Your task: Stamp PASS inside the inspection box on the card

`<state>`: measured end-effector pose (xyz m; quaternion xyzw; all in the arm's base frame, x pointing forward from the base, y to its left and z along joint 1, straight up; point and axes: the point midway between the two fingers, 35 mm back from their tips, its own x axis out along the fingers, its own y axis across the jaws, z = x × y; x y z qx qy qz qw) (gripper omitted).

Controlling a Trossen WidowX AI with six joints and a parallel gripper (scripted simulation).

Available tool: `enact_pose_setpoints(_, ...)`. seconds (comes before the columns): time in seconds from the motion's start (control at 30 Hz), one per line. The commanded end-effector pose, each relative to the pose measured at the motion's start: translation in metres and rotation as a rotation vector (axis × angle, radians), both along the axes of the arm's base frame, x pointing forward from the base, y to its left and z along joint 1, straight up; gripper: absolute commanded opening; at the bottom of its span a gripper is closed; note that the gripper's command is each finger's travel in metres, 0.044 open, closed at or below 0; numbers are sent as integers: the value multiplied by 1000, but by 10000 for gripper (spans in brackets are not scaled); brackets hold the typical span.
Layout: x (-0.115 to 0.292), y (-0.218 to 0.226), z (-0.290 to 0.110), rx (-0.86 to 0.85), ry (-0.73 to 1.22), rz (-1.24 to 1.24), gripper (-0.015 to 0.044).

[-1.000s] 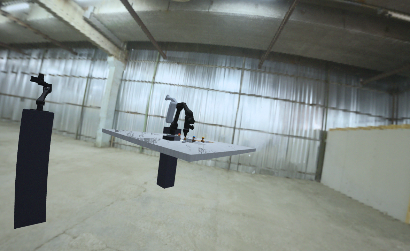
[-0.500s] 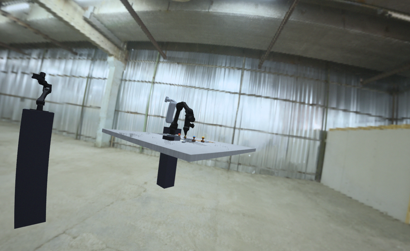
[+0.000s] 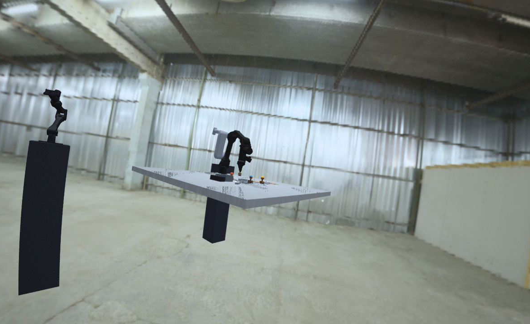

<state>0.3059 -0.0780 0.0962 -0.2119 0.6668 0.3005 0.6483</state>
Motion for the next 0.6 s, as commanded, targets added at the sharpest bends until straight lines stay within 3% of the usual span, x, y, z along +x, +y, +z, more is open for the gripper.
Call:
enact_pose_setpoints(0.0, 0, -1, 7, -5, -3, 1, 0)
enact_pose_setpoints(0.3, -2, 1, 19, -5, -3, 1, 0)
enact_pose_setpoints(0.57, -4, 43, 20, -6, -6, 0, 0)
